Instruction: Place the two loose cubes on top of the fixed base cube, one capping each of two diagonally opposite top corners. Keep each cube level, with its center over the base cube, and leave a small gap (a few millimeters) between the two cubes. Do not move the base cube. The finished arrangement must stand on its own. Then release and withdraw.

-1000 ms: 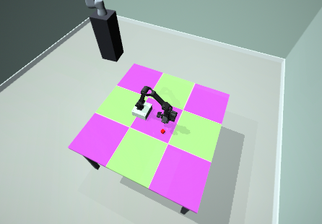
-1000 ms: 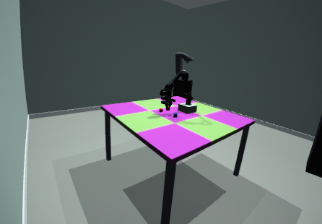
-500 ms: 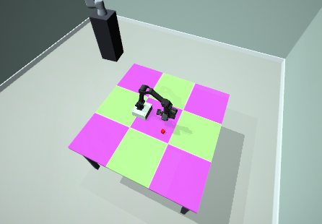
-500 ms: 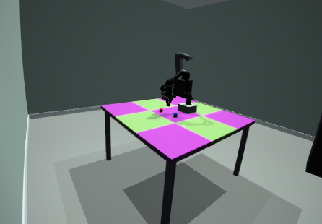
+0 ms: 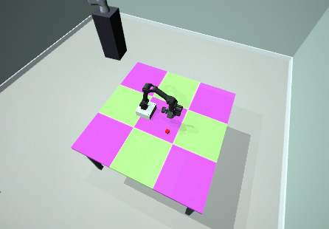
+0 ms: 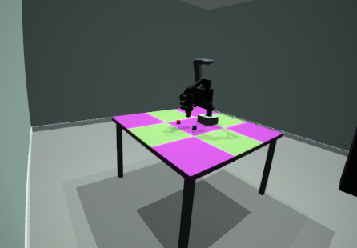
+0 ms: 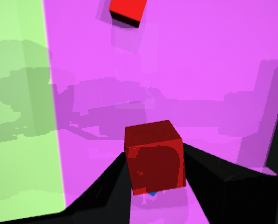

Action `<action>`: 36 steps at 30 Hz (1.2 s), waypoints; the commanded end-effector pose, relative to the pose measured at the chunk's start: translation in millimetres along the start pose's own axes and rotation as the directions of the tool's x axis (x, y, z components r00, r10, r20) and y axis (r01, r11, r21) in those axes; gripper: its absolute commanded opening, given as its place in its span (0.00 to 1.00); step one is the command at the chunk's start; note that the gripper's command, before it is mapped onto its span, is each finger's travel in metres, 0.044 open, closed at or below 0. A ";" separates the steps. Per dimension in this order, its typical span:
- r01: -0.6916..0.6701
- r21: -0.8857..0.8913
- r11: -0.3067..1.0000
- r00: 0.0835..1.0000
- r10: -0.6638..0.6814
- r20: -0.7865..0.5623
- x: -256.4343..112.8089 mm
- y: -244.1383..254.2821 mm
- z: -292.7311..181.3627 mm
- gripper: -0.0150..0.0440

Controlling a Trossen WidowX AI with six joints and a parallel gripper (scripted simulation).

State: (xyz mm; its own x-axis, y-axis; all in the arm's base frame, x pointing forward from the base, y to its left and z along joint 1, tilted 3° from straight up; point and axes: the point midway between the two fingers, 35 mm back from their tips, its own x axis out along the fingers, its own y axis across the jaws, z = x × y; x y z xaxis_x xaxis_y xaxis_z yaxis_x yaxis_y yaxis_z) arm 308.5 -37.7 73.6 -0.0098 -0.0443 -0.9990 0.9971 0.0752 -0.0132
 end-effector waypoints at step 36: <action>-0.004 -0.114 0.994 1.000 0.003 -0.009 31.4 3.7 -91.0 0.43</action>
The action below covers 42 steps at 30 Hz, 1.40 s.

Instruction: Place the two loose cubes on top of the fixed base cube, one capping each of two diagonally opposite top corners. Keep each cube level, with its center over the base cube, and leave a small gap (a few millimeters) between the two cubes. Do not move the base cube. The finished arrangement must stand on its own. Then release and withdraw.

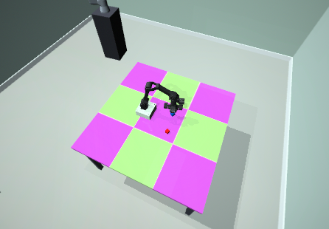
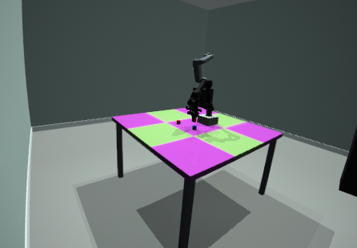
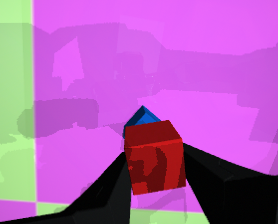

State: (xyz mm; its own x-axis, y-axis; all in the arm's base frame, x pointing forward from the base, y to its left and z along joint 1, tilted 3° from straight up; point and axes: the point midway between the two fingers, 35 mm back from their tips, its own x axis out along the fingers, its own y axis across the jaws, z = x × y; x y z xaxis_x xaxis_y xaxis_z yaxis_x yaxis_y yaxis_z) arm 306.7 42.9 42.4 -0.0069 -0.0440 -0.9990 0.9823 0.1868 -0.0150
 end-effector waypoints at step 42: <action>-0.008 -0.010 1.000 1.000 0.008 -0.016 37.5 1.1 -31.0 0.43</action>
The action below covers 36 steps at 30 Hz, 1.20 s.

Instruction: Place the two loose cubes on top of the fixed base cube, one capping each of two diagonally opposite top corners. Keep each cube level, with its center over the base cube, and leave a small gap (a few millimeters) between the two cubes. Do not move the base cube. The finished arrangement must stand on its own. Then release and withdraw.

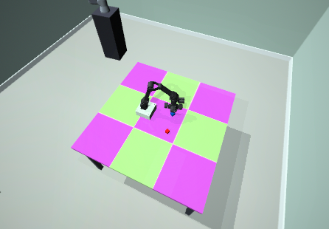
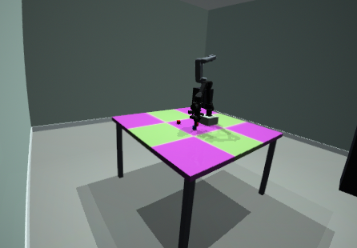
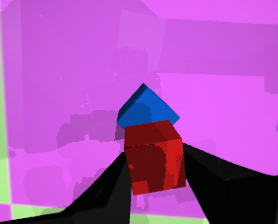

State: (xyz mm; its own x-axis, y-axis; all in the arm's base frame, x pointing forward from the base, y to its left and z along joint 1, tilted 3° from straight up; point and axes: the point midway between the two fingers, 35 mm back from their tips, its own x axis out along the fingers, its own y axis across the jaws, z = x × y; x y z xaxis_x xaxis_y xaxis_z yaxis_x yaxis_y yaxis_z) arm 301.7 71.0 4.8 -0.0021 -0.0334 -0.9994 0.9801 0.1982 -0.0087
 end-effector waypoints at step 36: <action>0.000 0.000 1.000 1.000 0.000 0.000 -16.6 0.0 0.1 0.60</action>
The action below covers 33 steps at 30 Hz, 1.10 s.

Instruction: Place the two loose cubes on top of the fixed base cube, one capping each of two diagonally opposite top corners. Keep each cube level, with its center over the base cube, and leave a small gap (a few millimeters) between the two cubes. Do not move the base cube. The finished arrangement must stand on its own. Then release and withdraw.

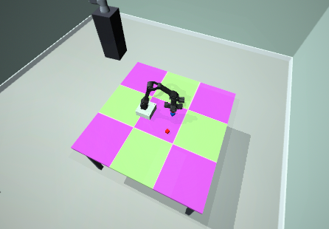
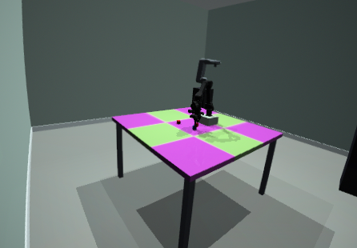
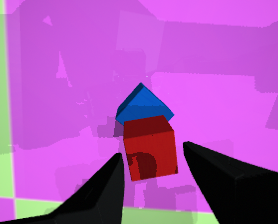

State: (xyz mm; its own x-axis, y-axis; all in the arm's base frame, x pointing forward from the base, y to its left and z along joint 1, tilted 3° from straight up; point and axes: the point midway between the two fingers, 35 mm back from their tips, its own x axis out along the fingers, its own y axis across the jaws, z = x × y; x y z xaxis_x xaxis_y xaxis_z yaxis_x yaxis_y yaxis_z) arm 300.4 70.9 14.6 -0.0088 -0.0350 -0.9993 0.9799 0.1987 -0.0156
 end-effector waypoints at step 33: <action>-0.005 -0.681 0.732 1.000 0.009 0.003 -30.1 8.6 68.6 0.70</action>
State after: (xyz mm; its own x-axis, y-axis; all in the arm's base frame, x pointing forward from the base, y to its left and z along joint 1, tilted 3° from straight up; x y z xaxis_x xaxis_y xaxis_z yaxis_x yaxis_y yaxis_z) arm 318.7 21.5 42.6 -0.0008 -0.0336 -0.9994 0.7029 0.7109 -0.0244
